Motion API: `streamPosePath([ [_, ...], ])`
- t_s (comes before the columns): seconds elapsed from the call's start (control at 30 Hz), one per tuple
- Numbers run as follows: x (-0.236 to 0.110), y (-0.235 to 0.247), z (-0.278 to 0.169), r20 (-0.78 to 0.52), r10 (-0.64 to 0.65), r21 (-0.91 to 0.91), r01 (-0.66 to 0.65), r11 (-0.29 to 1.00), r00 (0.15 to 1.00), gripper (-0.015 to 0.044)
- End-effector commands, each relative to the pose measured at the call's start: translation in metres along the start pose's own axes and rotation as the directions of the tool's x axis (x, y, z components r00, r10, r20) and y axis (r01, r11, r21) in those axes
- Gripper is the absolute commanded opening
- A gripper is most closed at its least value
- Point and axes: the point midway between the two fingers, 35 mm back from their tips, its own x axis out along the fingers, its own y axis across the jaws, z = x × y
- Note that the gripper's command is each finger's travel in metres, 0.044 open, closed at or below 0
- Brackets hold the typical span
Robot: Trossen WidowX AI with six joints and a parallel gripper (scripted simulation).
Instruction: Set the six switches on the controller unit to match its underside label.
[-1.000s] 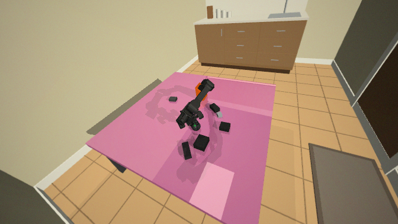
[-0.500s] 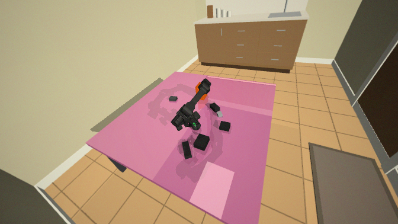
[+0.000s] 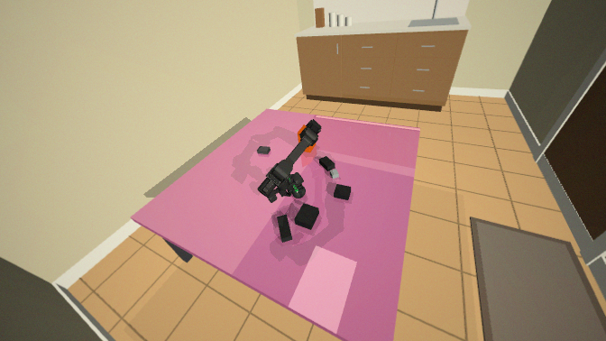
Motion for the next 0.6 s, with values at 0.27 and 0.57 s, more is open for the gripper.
streamPosePath([
  [0.27, 0.02, 0.006, 0.002, -0.069, -0.058, 0.005, 0.059, 0.998, 0.996, 0.0],
  [0.57, 0.025, 0.006, 0.003, -0.091, -0.075, 0.007, 0.076, 0.997, 0.993, 0.0],
])
